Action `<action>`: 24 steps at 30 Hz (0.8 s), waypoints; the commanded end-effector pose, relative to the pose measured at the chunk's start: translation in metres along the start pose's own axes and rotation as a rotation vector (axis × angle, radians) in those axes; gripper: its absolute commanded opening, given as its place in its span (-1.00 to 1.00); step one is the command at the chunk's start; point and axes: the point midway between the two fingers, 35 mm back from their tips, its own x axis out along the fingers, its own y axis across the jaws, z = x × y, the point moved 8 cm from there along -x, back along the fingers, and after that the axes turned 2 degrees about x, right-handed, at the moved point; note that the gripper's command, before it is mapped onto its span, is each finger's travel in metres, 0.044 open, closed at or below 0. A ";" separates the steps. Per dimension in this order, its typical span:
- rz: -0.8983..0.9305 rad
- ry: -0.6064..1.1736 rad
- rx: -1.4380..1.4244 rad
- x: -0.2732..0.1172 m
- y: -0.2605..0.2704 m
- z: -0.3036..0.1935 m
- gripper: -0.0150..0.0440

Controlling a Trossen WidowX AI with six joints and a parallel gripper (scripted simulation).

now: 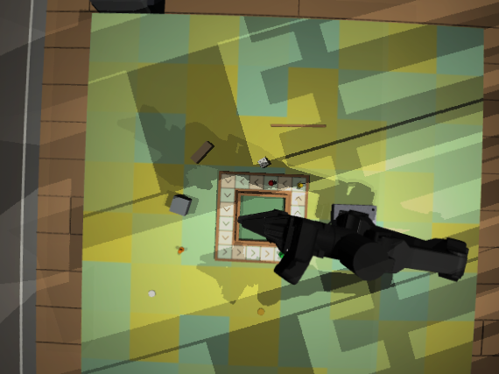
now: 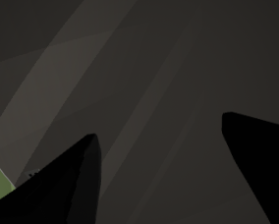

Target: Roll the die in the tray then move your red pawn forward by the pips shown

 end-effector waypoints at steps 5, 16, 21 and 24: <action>0.357 0.176 0.104 0.051 0.073 -0.038 0.44; 0.956 0.466 0.290 0.072 0.193 -0.102 0.44; 1.243 0.618 0.414 0.059 0.245 -0.130 0.44; 1.411 0.714 0.489 0.046 0.272 -0.145 0.44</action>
